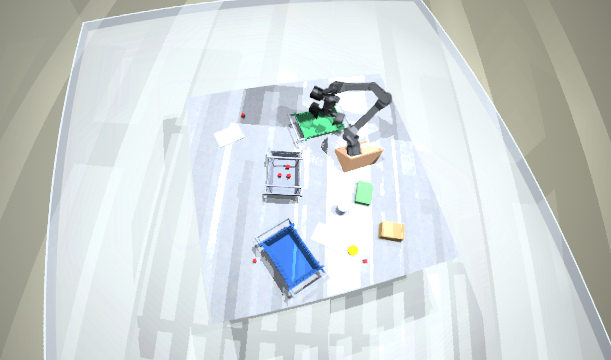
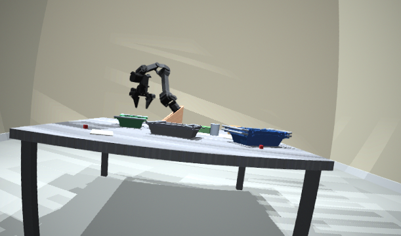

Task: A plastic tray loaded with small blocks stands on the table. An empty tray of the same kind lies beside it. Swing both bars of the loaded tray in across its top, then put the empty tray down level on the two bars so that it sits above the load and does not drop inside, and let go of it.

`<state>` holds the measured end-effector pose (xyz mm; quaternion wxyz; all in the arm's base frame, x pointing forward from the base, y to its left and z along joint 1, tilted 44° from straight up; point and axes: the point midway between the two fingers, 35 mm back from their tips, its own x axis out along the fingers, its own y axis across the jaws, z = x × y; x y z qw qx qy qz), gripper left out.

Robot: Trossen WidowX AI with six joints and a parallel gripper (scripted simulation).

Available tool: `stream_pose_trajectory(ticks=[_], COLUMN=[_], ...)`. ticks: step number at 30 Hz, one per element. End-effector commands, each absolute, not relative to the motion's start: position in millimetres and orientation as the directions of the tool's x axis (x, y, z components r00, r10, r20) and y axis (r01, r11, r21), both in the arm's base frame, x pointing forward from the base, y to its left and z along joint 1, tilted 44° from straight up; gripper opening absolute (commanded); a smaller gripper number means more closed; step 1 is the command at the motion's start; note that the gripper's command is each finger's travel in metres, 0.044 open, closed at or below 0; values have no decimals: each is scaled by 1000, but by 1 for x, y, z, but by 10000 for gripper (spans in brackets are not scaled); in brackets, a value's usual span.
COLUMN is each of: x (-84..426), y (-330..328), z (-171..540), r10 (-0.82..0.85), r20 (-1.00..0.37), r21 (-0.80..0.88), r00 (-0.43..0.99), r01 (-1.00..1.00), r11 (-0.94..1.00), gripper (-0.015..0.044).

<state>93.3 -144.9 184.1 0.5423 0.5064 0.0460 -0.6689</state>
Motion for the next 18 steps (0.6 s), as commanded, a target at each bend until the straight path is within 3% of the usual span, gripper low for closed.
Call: stream_pose_trajectory(ticks=[1,18], x=[88,88], y=[-141,-141], z=[148,147], r10=[-688,-688], r20=[-720,-720], r21=[694,694], r00=[90,90], r01=[96,74], r11=[-714,-716], gripper=[440,440])
